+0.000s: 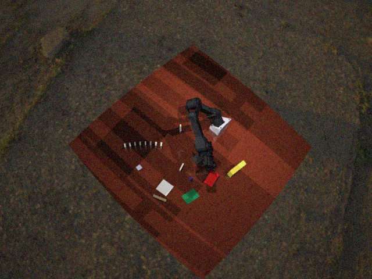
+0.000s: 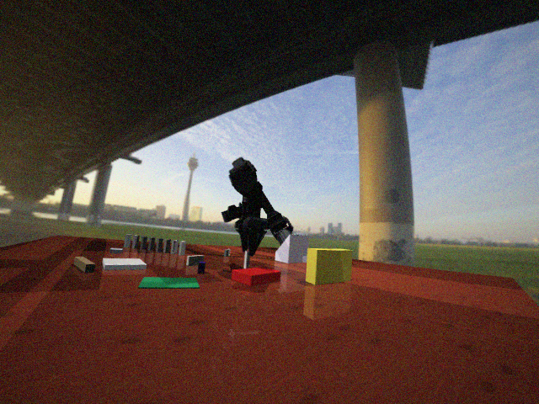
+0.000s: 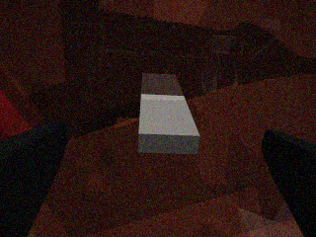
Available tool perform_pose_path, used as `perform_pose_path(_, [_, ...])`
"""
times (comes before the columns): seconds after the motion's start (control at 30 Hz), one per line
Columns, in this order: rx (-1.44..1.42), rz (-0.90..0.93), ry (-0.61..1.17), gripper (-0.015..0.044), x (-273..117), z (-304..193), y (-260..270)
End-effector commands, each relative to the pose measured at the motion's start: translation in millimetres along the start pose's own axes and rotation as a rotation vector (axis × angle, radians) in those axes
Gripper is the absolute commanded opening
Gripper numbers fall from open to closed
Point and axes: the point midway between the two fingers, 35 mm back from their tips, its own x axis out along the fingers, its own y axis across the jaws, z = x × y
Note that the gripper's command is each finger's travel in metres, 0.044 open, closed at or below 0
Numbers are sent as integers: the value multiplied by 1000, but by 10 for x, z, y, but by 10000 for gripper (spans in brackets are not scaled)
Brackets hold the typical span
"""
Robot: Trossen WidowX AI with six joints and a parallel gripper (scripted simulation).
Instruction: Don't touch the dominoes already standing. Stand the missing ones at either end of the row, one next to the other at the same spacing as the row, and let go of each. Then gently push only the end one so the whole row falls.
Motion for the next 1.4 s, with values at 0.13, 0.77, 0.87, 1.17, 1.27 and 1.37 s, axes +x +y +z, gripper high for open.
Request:
perform_pose_path(0.13, [-6,-3,-7,440,133,-6,-2])
perform_pose_path(0.77, [-6,-3,-8,107,174,-7,-4])
perform_pose_path(0.87, [-6,-3,-8,107,174,-7,-4])
perform_pose_path(1.17, [-5,4,-3,107,-394,25,55])
perform_pose_path(1.27, [-4,4,0,107,-877,-9,23])
perform_pose_path(1.37, [-4,3,0,107,-989,-24,5])
